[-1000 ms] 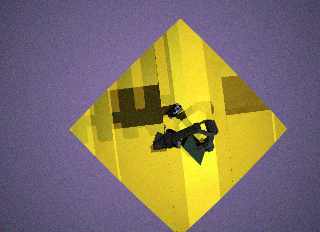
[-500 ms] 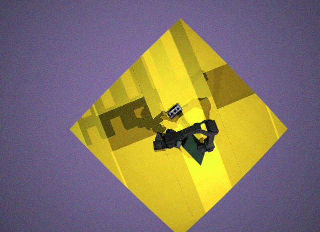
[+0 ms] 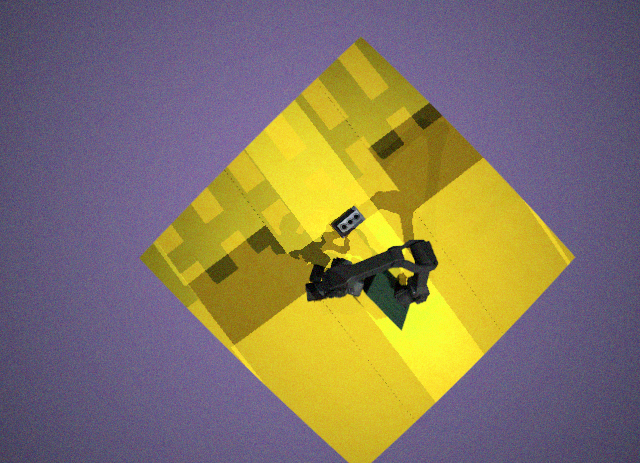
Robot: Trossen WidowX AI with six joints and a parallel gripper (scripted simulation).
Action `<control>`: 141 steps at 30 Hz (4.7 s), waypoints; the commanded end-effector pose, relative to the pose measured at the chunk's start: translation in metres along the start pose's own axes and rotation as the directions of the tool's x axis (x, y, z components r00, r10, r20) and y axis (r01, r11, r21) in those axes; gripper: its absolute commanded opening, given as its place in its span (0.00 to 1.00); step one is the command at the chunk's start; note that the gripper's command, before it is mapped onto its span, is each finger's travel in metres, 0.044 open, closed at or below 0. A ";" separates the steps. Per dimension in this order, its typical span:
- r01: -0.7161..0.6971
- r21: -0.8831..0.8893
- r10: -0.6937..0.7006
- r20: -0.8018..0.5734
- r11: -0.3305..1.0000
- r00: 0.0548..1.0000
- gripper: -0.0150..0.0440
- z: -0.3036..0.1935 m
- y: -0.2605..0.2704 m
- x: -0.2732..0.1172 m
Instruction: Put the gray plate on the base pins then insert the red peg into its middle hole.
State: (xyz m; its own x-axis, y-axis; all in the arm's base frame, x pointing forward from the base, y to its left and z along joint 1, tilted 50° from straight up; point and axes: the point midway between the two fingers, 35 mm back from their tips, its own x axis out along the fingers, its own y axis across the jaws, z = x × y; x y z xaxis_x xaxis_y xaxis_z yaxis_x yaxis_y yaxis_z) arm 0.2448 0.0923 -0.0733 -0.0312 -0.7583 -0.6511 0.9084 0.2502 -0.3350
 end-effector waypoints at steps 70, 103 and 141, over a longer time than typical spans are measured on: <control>-0.023 0.012 0.023 -0.027 1.000 0.999 0.25 0.129 0.027 -0.068; -0.002 0.009 0.002 0.002 1.000 1.000 0.25 0.216 0.014 -0.062; -0.001 0.013 0.001 -0.003 1.000 1.000 0.25 0.217 0.014 -0.061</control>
State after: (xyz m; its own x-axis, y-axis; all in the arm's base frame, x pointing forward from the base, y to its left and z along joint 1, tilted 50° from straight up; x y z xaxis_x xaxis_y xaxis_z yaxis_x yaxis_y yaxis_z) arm 0.3501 0.0119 0.1097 -0.0316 -0.7547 -0.6553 0.9162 0.2401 -0.3207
